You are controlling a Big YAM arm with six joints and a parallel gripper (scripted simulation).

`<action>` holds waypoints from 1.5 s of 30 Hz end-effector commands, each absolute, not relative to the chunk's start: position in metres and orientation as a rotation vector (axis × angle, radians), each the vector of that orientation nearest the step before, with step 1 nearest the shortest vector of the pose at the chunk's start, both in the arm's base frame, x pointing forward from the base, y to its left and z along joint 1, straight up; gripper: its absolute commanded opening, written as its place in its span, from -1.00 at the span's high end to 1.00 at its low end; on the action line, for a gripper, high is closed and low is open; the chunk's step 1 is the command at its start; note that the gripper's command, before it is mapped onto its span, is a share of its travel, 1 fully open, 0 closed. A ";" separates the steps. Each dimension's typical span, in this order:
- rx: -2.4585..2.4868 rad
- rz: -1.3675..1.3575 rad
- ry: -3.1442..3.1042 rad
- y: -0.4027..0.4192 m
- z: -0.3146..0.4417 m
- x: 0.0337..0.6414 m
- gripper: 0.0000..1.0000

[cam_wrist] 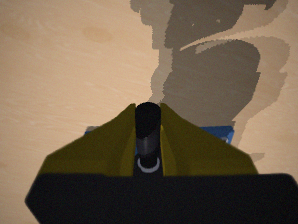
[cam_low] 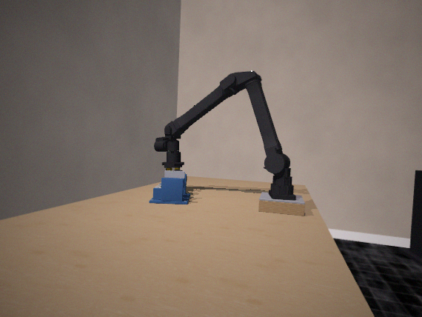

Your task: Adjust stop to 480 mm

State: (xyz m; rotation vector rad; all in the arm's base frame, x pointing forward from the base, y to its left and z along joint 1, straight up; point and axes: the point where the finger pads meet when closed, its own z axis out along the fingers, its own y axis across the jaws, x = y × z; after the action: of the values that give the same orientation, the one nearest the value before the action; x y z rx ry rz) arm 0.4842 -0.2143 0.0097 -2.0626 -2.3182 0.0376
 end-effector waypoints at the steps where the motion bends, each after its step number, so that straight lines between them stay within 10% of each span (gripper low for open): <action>1: -2.122 -0.037 -2.402 -0.214 0.057 0.533 0.87; 45: -2.107 -0.027 -2.401 -0.219 0.089 0.486 0.87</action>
State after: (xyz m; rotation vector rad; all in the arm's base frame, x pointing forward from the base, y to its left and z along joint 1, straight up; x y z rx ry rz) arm 0.4778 -0.2151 0.0509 -2.0640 -2.3306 0.0302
